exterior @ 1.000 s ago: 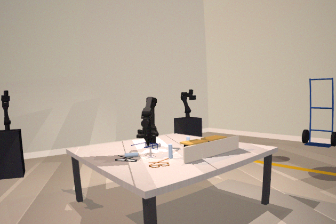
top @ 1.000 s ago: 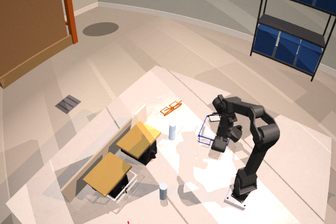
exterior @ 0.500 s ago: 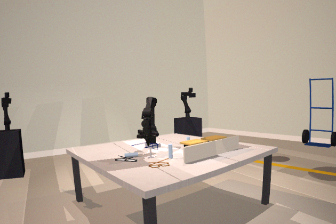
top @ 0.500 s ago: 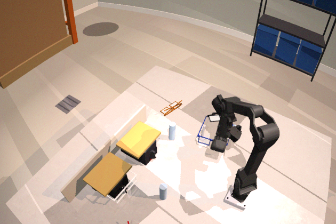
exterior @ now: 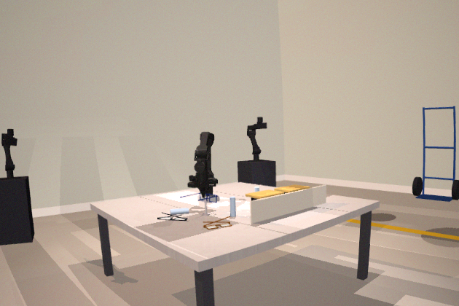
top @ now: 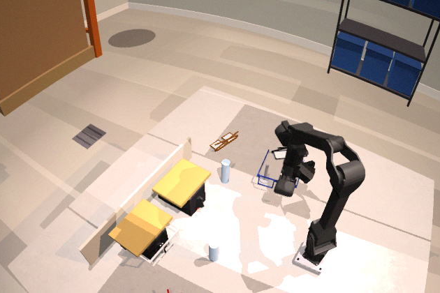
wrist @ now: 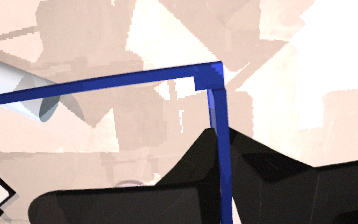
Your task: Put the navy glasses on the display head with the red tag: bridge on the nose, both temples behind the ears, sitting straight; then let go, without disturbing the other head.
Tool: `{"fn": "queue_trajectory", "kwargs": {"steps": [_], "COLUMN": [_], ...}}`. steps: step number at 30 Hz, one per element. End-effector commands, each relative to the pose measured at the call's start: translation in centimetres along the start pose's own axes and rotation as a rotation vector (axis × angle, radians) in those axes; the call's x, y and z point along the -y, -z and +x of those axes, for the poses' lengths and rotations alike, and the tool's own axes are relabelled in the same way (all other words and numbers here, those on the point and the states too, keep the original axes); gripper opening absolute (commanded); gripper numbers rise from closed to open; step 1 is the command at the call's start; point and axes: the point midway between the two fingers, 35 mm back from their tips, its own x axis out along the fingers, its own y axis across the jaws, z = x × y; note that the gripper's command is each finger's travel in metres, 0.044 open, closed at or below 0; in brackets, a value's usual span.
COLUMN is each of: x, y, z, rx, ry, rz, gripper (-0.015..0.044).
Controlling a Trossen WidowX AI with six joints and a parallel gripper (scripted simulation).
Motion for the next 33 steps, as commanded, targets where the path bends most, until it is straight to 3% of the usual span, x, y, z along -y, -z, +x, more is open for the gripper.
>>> {"fn": "queue_trajectory", "kwargs": {"steps": [1,7,15,33], "x": [-0.2,-0.1,0.8,8.3], "y": [0.3,0.4,1.1,5.1], "z": [-2.1,-4.8,-4.9,-4.9], "rx": [-0.003,-0.003,-0.004,-0.008], "ry": [-0.012,-0.012,-0.011,-0.005], "rz": [0.003,0.003,0.003,0.003], "gripper": [0.0,0.0,0.0,0.0]}}
